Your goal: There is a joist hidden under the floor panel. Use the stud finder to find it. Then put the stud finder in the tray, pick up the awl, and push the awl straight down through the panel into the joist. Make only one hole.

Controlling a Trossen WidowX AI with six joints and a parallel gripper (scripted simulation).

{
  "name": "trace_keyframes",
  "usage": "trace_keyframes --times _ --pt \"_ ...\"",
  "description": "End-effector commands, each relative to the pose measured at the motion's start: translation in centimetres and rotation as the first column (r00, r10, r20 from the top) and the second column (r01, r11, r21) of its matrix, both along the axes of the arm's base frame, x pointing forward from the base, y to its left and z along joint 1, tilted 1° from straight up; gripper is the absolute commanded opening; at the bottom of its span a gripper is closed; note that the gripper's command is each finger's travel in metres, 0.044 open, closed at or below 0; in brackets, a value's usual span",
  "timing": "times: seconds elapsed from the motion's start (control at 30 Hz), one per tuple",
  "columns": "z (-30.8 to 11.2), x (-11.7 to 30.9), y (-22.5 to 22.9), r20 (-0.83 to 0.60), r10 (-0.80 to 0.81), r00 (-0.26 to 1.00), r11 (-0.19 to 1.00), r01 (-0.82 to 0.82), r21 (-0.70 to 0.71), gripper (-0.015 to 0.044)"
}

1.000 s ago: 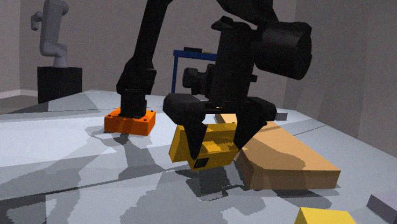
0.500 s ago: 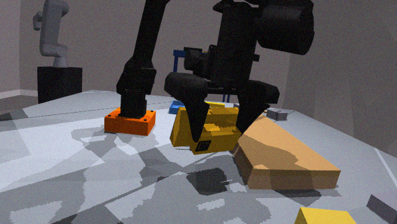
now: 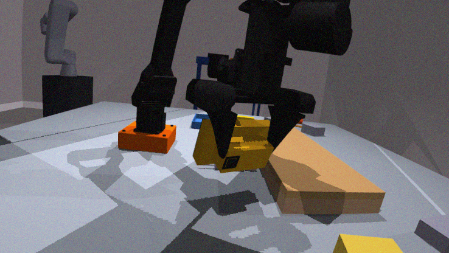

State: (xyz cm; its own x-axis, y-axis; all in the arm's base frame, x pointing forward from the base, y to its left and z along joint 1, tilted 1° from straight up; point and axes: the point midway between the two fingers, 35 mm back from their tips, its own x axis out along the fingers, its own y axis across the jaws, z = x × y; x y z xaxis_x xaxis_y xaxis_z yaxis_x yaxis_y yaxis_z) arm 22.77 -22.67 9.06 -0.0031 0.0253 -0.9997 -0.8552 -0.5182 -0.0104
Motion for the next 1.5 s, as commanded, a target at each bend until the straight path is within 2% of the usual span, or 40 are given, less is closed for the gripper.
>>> trace_keyframes --times 0.0,1.47 --pt "0.11 -0.07 0.0 0.011 -0.002 1.0 1.0 0.002 -0.023 0.0" --pt "-0.33 -0.3 0.43 0.104 0.005 0.995 0.984 0.014 -0.179 0.0"
